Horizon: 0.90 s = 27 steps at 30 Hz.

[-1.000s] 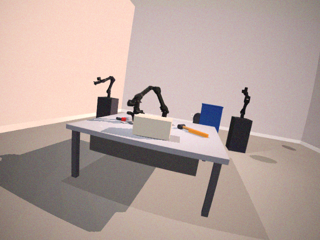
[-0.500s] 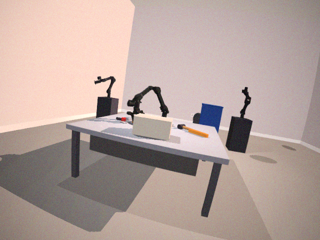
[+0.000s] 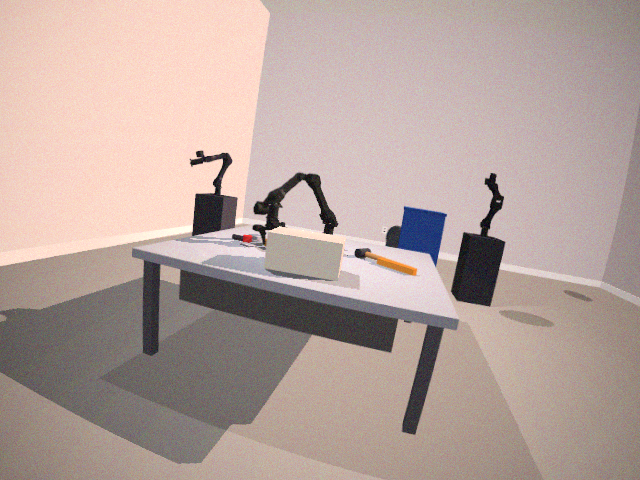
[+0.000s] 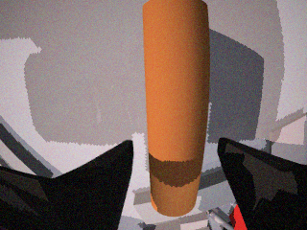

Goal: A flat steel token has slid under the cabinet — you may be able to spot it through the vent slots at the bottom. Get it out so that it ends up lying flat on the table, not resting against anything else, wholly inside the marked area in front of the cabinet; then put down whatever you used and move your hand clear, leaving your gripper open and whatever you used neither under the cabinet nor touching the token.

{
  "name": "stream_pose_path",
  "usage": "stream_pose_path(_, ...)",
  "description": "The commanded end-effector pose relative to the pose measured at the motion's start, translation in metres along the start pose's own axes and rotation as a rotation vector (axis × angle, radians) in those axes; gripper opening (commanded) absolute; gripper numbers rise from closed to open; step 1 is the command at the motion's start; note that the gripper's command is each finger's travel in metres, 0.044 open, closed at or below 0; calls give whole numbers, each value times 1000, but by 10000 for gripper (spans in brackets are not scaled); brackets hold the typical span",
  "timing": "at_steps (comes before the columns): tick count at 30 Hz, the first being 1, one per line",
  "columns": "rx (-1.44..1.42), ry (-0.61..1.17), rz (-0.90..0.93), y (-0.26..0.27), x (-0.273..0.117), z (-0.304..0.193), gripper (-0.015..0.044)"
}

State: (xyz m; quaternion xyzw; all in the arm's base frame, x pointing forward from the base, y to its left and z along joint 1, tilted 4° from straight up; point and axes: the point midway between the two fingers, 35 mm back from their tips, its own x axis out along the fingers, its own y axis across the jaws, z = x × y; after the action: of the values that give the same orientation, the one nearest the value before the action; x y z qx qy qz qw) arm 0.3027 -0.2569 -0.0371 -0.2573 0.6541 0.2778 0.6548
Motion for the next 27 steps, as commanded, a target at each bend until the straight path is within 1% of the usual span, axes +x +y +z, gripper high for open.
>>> stream_pose_path(1,-2,-3,4,0,4,0,270)
stream_pose_path(9,-14,-3,4,2,7,-2,270)
stream_pose_path(13,-8,0,-2,0,4,-2,165)
stream_pose_path(22,-8,0,-2,0,4,-2,105)
stream_pose_path(26,-8,0,-2,0,4,-2,0)
stream_pose_path(27,-8,0,-2,0,4,-2,0)
